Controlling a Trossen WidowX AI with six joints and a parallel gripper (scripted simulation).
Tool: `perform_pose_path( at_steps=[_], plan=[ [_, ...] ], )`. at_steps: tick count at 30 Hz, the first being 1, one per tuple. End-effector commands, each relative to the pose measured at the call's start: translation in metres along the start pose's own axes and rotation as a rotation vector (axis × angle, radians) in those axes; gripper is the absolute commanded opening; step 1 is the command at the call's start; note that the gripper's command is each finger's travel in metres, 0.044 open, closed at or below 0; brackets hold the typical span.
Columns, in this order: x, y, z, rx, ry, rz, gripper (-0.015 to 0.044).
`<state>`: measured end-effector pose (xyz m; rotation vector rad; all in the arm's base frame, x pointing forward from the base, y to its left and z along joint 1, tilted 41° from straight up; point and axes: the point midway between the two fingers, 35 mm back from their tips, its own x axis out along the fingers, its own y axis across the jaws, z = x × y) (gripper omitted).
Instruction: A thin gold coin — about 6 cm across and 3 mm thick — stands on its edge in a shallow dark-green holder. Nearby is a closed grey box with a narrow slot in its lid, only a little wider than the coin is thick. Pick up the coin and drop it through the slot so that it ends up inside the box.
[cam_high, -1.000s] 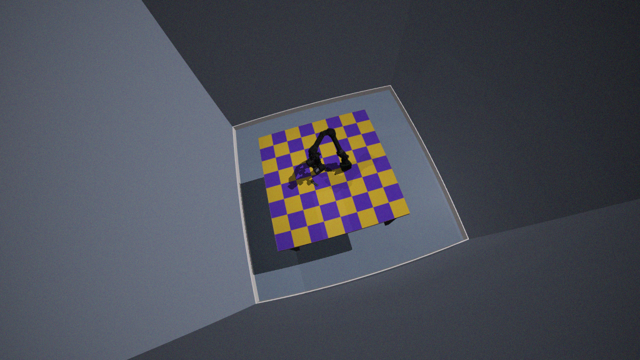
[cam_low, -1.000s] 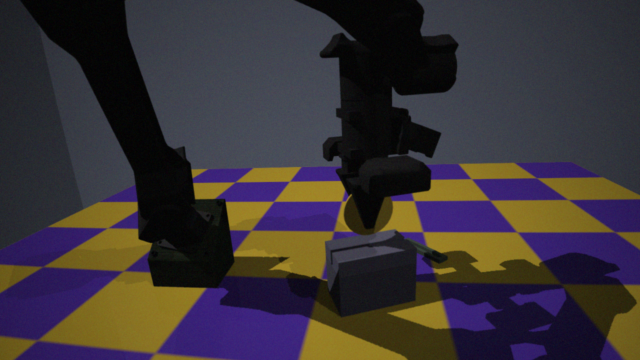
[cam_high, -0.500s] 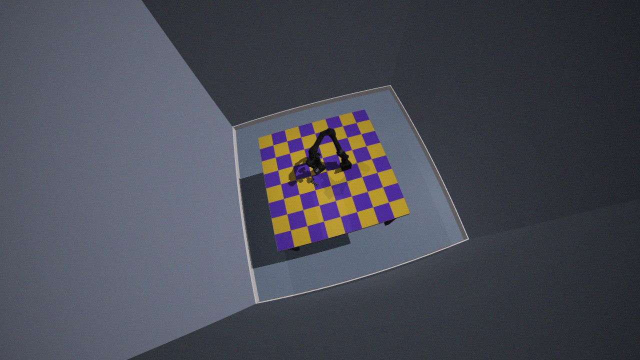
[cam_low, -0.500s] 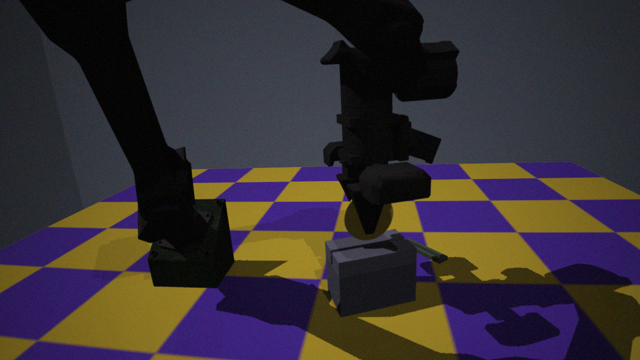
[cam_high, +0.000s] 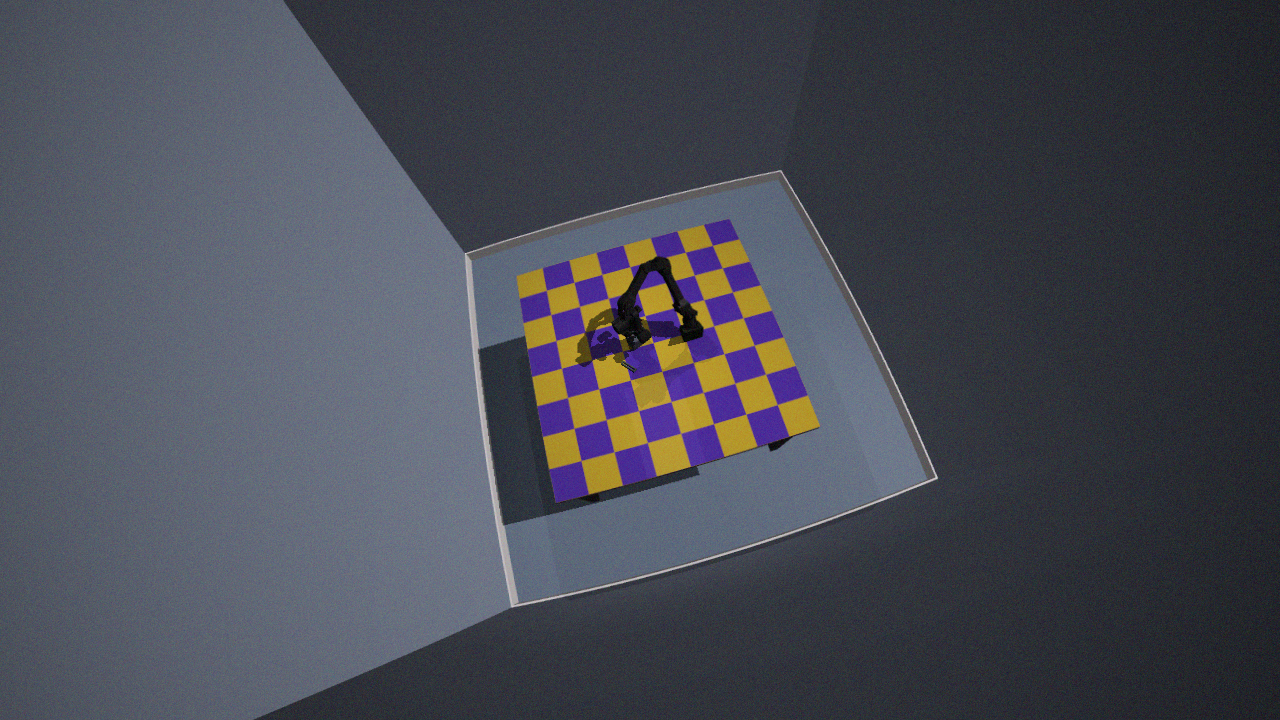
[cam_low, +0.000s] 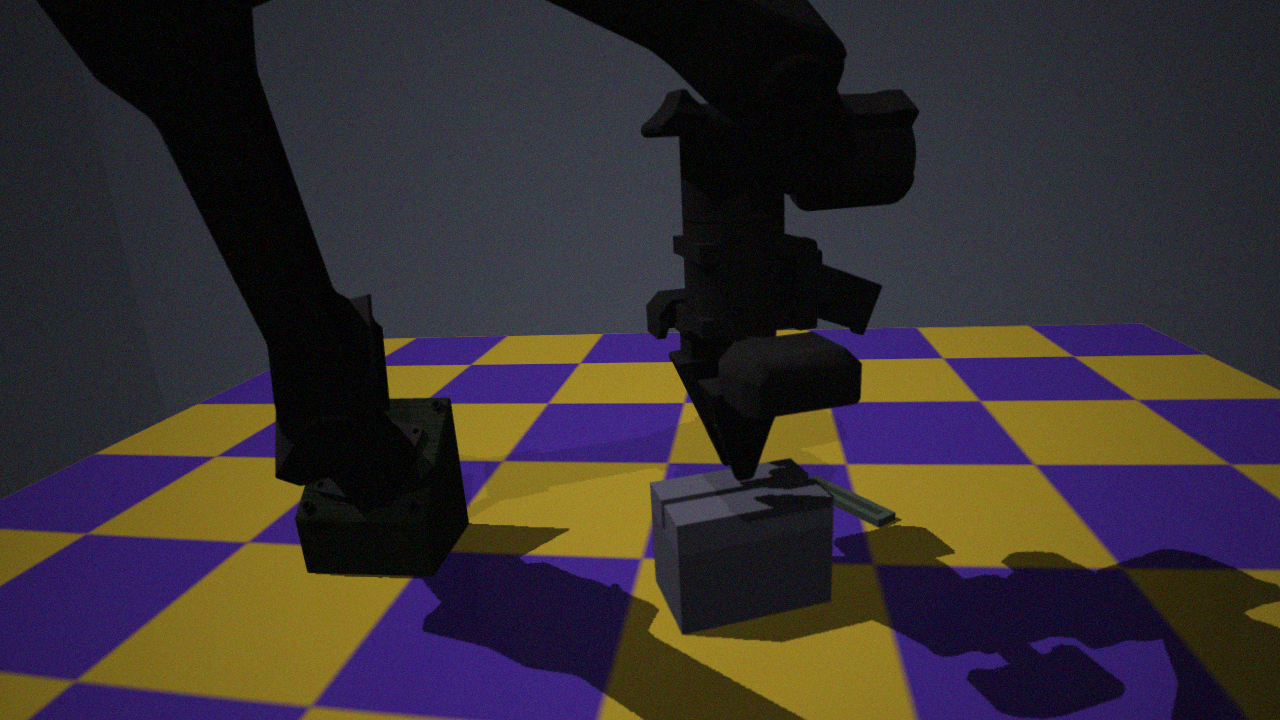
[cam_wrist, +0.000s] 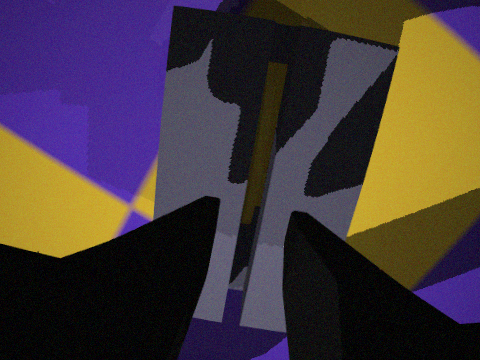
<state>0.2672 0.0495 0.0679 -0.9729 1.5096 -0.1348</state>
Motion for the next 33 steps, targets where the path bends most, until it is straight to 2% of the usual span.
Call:
perform_pose_path(
  at_steps=[1,9,18,20,23,33],
  plan=[
    [0.0,0.0,0.0,0.001,0.0,-0.001,0.0161],
    [0.0,0.0,0.0,0.001,0.0,-0.001,0.0161],
    [-0.02,0.0,0.0,-0.001,0.0,0.0,0.0397],
    [-0.039,0.0,-0.001,-0.003,0.002,-0.002,0.044],
    [-0.06,0.0,-0.004,-0.006,0.005,-0.005,0.044],
    [-0.06,0.0,-0.004,-0.006,0.005,-0.005,0.044]
  ],
)
